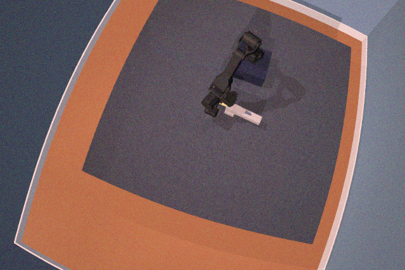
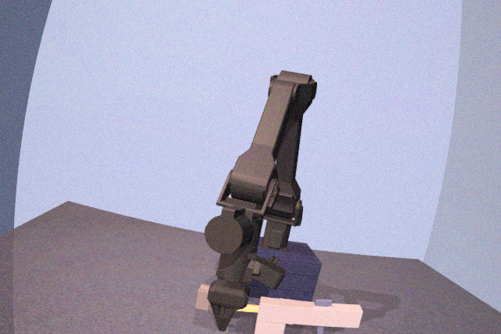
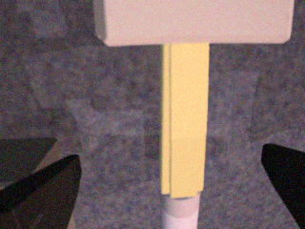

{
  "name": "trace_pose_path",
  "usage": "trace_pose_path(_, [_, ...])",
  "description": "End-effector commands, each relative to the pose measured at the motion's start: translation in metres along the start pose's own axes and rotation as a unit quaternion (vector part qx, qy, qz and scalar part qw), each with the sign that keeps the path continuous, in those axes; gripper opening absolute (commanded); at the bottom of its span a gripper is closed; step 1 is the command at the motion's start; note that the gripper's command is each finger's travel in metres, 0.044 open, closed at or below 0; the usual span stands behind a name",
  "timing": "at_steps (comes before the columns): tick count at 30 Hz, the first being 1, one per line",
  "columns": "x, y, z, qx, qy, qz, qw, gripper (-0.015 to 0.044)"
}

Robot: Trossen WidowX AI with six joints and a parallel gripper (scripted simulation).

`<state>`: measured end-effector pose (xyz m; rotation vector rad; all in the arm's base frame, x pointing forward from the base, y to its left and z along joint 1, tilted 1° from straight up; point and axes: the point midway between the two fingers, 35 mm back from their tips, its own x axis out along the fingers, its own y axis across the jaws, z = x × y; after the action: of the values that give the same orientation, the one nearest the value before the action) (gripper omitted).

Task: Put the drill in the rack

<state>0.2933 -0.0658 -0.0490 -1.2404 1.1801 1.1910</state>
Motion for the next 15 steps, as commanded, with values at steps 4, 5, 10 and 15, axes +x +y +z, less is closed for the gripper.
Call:
trace_pose_path(4, [0.0013, 0.0011, 0.0038, 0.000, -0.003, 0.002, 1.000, 0.0440])
trace_pose_path(5, [0.0014, 0.0011, 0.0040, 0.000, -0.003, 0.002, 1.000, 0.0440])
trace_pose_path(10, [0.0006, -0.0001, 0.0023, 0.000, 0.000, -0.001, 1.000, 0.0387])
trace_pose_path(15, [0.0006, -0.0001, 0.0023, 0.000, 0.000, -0.001, 1.000, 0.0256])
